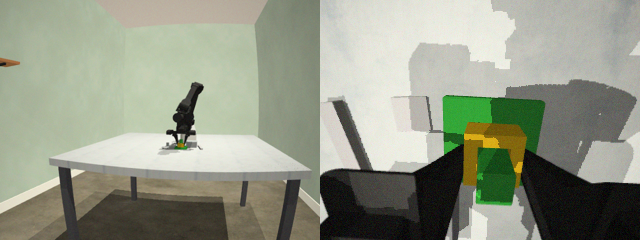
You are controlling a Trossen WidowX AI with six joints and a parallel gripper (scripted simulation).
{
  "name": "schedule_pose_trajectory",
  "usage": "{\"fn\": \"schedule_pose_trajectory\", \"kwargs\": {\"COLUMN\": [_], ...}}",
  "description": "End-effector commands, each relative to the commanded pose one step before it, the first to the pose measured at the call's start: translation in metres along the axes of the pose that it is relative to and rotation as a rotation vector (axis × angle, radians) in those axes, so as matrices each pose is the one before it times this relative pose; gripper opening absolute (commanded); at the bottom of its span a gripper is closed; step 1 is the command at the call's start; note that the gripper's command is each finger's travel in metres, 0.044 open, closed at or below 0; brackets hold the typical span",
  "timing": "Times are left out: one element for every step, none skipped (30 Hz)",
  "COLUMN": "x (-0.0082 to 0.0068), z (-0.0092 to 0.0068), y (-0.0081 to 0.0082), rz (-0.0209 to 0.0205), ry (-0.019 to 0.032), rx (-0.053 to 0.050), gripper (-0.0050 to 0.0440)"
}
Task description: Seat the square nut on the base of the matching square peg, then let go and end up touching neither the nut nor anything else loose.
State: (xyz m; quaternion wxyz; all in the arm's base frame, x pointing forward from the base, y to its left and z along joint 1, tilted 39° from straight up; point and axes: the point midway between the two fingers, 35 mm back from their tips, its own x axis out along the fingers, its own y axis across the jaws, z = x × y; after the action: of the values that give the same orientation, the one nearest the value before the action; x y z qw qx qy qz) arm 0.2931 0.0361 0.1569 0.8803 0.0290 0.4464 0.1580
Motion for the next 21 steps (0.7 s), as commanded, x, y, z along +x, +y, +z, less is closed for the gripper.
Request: {"fn": "schedule_pose_trajectory", "kwargs": {"x": [-0.00002,0.00000,0.00000,0.00000,0.00000,0.00000,0.00000,0.00000,0.00000,0.00000,0.00000,0.00000,0.00000,0.00000,0.00000,0.00000,0.00000,0.00000,0.00000,0.00000,0.00000], "z": [0.00005,0.00000,0.00000,0.00000,0.00000,0.00000,0.00000,0.00000,0.00000,0.00000,0.00000,0.00000,0.00000,0.00000,0.00000,0.00000,0.00000,0.00000,0.00000,0.00000,0.00000], "y": [0.00005,0.00000,0.00000,0.00000,0.00000,0.00000,0.00000,0.00000,0.00000,0.00000,0.00000,0.00000,0.00000,0.00000,0.00000,0.00000,0.00000,0.00000,0.00000,0.00000,0.00000], "rz": [0.00019,0.00000,0.00000,0.00000,0.00000,0.00000,0.00000,0.00000,0.00000,0.00000,0.00000,0.00000,0.00000,0.00000,0.00000,0.00000,0.00000,0.00000,0.00000,0.00000,0.00000], "ry": [-0.00016,0.00000,0.00000,0.00000,0.00000,0.00000,0.00000,0.00000,0.00000,0.00000,0.00000,0.00000,0.00000,0.00000,0.00000,0.00000,0.00000,0.00000,0.00000,0.00000,0.00000], "rx": [-0.0003,0.0000,0.0000,0.0000,0.0000,0.0000,0.0000,0.0000,0.0000,0.0000,0.0000,0.0000,0.0000,0.0000,0.0000,0.0000,0.0000,0.0000,0.0000,0.0000,0.0000], "gripper": [0.0000,0.0000,0.0024,0.0048,0.0072,0.0096,0.0120,0.0144,0.0168,0.0192,0.0216,0.0240,0.0240,0.0240,0.0260,0.0260,0.0260,0.0260,0.0260,0.0260,0.0260]}}
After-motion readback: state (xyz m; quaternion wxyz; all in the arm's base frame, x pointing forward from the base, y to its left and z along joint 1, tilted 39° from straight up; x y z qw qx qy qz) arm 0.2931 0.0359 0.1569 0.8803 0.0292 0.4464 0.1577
